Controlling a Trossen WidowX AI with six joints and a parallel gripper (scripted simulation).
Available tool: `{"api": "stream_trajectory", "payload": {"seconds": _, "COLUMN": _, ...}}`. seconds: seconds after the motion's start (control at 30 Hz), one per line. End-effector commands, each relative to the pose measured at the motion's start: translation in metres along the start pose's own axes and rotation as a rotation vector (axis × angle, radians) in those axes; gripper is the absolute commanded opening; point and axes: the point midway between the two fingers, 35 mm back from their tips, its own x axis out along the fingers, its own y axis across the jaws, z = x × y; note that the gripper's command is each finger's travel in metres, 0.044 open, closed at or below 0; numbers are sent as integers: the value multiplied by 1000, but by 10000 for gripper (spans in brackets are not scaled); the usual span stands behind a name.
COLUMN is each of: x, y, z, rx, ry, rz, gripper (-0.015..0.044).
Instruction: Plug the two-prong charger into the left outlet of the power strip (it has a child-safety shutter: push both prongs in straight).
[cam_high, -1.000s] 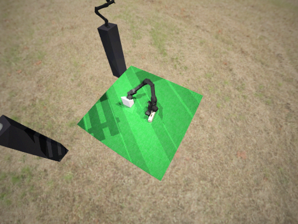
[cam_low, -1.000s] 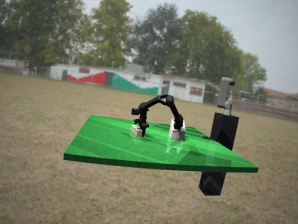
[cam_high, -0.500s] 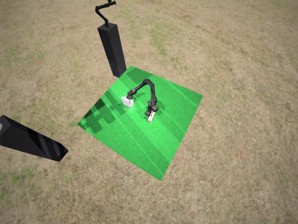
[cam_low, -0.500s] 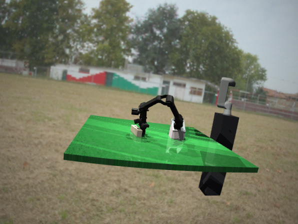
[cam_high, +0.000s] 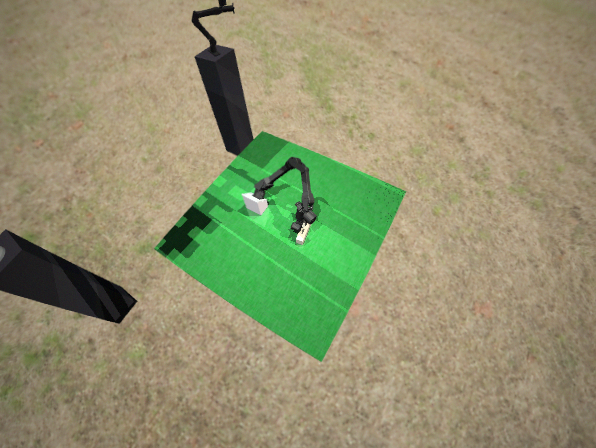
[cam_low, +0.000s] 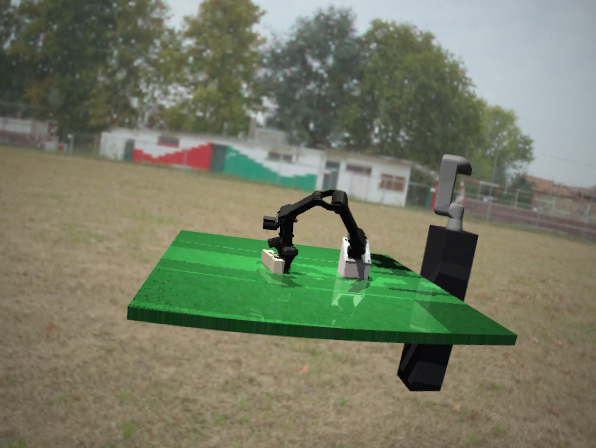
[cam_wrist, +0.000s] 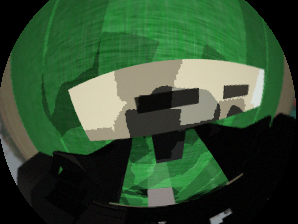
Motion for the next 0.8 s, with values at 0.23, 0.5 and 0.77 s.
{"api": "stream_trajectory", "payload": {"seconds": 0.23, "x": 0, "y": 0, "z": -3, "rx": -7, "ry": -6, "rz": 0, "gripper": 440}}
{"api": "stream_trajectory", "payload": {"seconds": 0.5, "x": 1, "y": 0, "z": -5, "rx": -11, "ry": -10, "rz": 0, "gripper": 440}}
{"api": "stream_trajectory", "payload": {"seconds": 0.77, "x": 1, "y": 0, "z": -8, "rx": -16, "ry": -15, "rz": 1, "gripper": 440}}
